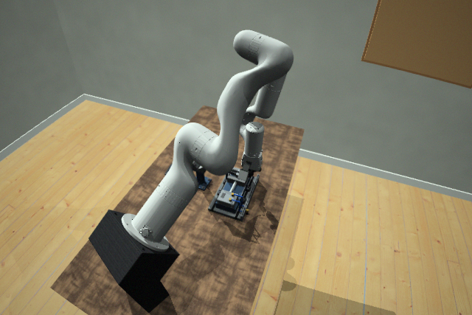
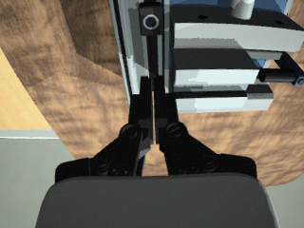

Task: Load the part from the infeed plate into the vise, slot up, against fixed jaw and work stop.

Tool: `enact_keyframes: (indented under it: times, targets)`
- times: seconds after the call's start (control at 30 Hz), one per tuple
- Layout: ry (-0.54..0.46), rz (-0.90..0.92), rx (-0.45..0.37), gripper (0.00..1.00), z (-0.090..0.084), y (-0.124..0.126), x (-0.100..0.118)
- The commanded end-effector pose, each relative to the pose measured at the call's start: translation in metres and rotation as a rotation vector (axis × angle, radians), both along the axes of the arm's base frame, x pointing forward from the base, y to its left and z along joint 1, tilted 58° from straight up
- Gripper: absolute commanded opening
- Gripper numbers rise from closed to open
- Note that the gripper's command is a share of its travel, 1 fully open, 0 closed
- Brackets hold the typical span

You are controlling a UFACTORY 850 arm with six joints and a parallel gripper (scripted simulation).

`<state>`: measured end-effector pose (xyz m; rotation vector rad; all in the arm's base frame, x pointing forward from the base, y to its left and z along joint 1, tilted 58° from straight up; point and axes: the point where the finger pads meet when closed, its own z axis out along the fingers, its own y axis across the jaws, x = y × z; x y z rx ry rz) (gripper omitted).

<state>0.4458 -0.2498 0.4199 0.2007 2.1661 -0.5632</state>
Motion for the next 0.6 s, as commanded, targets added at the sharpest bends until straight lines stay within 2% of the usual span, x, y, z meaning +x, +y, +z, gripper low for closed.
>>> enact_keyframes:
  times: [0.0,0.57]
  targets:
    - [-0.001,0.0,0.0,0.0,0.0003,-0.0002,0.0004]
    - [-0.001,0.0,0.0,0.0,-0.0017,-0.002,0.0032]
